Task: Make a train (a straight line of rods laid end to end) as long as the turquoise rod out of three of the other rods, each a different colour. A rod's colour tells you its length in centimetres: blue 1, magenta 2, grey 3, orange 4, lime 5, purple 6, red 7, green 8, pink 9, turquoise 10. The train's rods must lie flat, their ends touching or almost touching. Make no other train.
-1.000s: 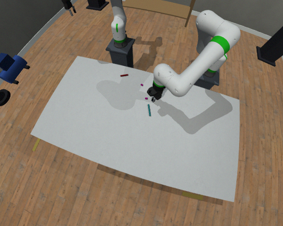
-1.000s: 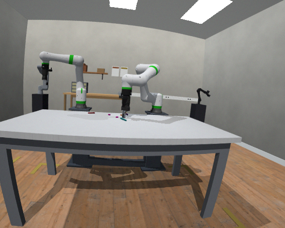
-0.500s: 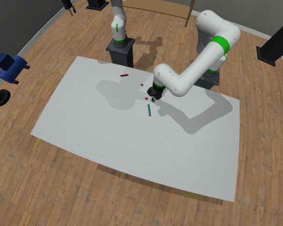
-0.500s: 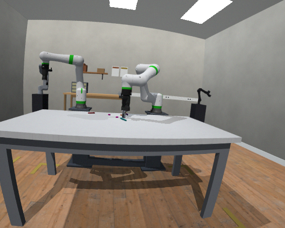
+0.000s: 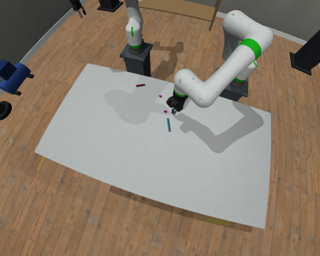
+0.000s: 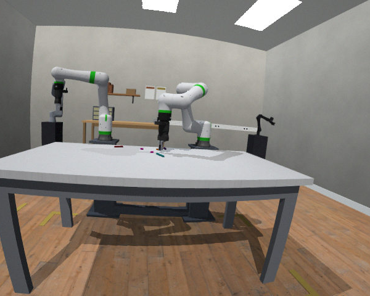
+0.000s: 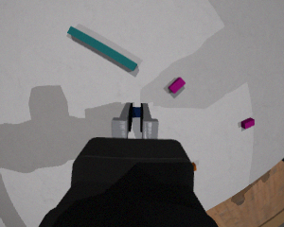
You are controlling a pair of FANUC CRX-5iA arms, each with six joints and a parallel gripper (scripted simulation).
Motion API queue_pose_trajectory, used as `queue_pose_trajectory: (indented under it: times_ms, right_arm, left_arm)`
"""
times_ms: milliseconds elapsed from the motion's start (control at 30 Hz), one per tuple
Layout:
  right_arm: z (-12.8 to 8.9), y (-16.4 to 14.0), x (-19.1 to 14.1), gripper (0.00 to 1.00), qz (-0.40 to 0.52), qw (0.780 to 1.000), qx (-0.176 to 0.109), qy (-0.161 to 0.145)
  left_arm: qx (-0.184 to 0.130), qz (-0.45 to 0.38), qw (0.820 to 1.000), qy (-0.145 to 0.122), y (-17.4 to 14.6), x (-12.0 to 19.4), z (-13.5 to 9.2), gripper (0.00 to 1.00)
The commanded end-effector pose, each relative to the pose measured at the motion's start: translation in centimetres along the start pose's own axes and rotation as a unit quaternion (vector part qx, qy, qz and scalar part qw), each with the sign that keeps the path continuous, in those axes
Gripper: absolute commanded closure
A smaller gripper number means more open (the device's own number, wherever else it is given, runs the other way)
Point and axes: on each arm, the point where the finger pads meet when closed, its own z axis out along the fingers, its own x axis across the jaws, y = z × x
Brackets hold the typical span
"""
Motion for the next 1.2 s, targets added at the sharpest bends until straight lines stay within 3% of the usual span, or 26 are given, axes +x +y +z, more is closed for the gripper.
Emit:
queue_pose_trajectory:
  times_ms: [0, 200, 367, 767, 867, 1067, 1100, 1167]
  right_arm:
    - [-0.1, 0.0, 0.0, 0.00, 0.000, 1.000, -0.001, 0.000]
    - [-0.1, 0.0, 0.0, 0.00, 0.000, 1.000, -0.001, 0.000]
    - [-0.1, 0.0, 0.0, 0.00, 0.000, 1.000, -0.001, 0.000]
    - [-0.1, 0.0, 0.0, 0.00, 0.000, 1.000, -0.001, 0.000]
    - [-0.1, 0.0, 0.0, 0.00, 0.000, 1.000, -0.001, 0.000]
    - [-0.1, 0.0, 0.0, 0.00, 0.000, 1.000, -0.001, 0.000]
    - [-0.1, 0.0, 0.0, 0.00, 0.000, 1.000, -0.001, 0.000]
    - [-0.1, 0.0, 0.0, 0.00, 0.000, 1.000, -0.001, 0.000]
  left_arm:
    - [0.001, 0.000, 1.000, 0.000, 0.0, 0.0, -1.6, 0.76]
    - [0.001, 0.000, 1.000, 0.000, 0.0, 0.0, -6.0, 0.76]
    - [0.001, 0.000, 1.000, 0.000, 0.0, 0.0, -7.9, 0.76]
    - [0.001, 0.003, 1.000, 0.000, 0.0, 0.1, -8.0, 0.76]
    - [0.001, 0.090, 0.996, 0.000, 1.1, 2.1, -8.1, 0.76]
    - [0.001, 0.150, 0.989, 0.000, 2.0, 3.4, -8.1, 0.76]
    - [0.001, 0.201, 0.980, 0.000, 2.8, 4.5, -8.1, 0.76]
    - [0.001, 0.228, 0.974, 0.000, 3.2, 5.1, -8.1, 0.76]
